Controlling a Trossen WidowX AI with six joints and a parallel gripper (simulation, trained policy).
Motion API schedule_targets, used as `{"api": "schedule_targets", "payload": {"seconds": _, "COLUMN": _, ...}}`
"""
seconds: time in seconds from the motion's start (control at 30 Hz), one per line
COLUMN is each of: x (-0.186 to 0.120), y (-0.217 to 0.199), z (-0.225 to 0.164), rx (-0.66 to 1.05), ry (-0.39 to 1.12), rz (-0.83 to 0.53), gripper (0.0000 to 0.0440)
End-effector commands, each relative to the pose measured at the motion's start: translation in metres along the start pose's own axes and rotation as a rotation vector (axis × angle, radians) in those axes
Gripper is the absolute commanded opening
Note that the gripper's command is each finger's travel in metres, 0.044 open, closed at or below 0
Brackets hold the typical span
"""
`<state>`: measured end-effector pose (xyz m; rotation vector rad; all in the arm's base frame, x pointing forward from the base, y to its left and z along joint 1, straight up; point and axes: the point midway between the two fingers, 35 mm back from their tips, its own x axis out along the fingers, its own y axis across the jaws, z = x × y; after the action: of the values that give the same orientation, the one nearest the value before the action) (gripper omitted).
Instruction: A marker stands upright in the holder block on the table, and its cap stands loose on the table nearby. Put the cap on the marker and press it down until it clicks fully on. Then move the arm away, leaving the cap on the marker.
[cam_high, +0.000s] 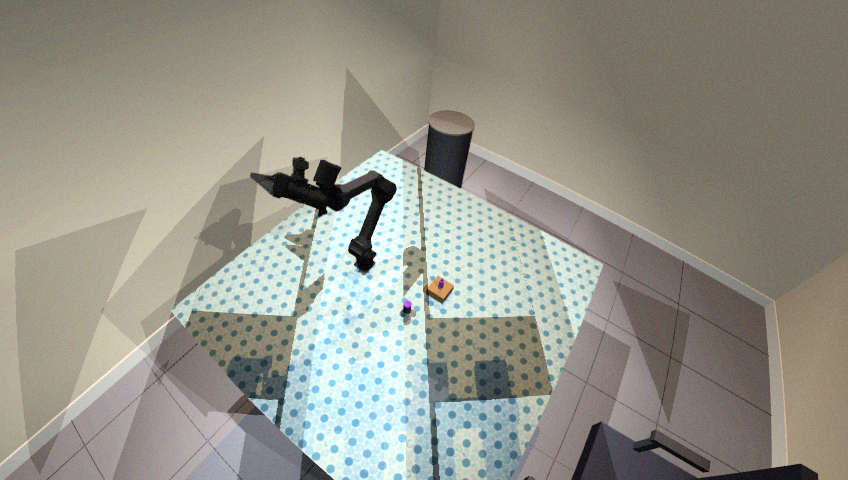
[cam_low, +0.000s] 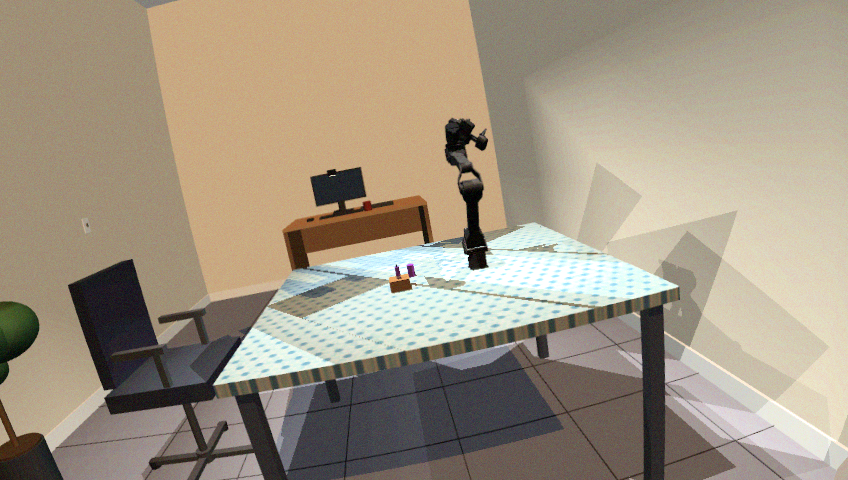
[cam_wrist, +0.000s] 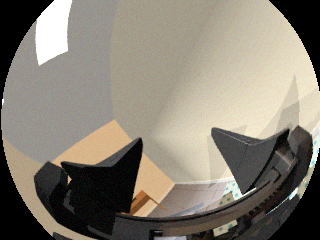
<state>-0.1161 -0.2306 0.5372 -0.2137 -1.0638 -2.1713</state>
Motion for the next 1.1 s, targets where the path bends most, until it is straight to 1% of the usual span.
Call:
{"api": "schedule_targets", "payload": {"seconds": 0.0, "x": 0.0, "y": 0.001, "z": -0.002, "rx": 0.002, "ry": 0.009, "rz": 0.003, "gripper": 0.0374}}
{"api": "schedule_targets", "payload": {"seconds": 0.2, "x": -0.005, "y": 0.01, "z": -0.016, "rx": 0.017, "ry": 0.072, "rz": 0.031, "gripper": 0.0221}}
{"api": "schedule_targets", "payload": {"seconds": 0.23, "x": -0.006, "y": 0.011, "z": -0.018, "rx": 0.019, "ry": 0.083, "rz": 0.036, "gripper": 0.02}}
{"api": "schedule_targets", "payload": {"seconds": 0.27, "x": -0.007, "y": 0.013, "z": -0.021, "rx": 0.019, "ry": 0.094, "rz": 0.041, "gripper": 0.0192}}
{"api": "schedule_targets", "payload": {"seconds": 1.07, "x": -0.033, "y": 0.038, "z": -0.071, "rx": 0.023, "ry": 0.342, "rz": 0.116, "gripper": 0.0253}}
